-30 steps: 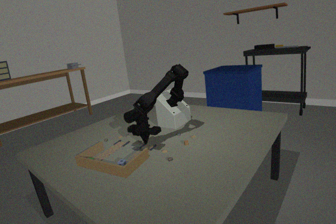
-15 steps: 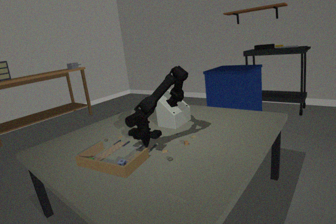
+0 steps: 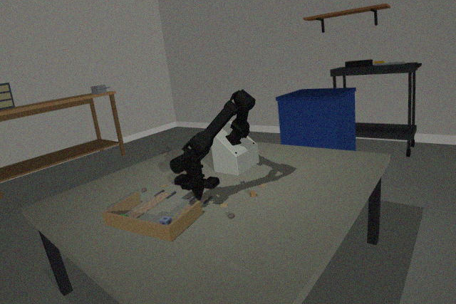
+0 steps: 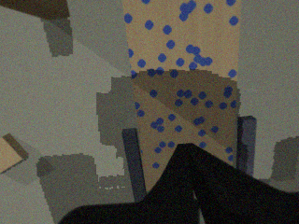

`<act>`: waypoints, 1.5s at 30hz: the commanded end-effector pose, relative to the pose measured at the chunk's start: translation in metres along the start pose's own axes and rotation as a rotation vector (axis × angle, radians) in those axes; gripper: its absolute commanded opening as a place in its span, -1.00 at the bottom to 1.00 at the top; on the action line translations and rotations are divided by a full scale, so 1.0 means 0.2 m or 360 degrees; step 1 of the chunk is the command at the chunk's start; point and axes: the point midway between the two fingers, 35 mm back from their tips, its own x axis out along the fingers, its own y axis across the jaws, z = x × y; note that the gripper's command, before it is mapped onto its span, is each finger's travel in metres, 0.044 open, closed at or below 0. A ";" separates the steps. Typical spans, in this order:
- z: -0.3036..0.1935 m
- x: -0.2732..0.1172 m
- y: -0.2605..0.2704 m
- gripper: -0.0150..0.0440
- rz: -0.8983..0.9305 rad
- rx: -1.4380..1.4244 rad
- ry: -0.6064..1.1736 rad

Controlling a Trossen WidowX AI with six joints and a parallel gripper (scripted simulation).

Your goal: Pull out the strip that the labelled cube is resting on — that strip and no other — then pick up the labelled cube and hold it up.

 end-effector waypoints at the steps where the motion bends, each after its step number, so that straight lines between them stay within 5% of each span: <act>1: 0.00 0.01 -0.01 -0.49 -0.0005 0.0007 0.0002; 45: -0.05 0.02 -0.01 -0.49 -0.0005 0.0008 0.0003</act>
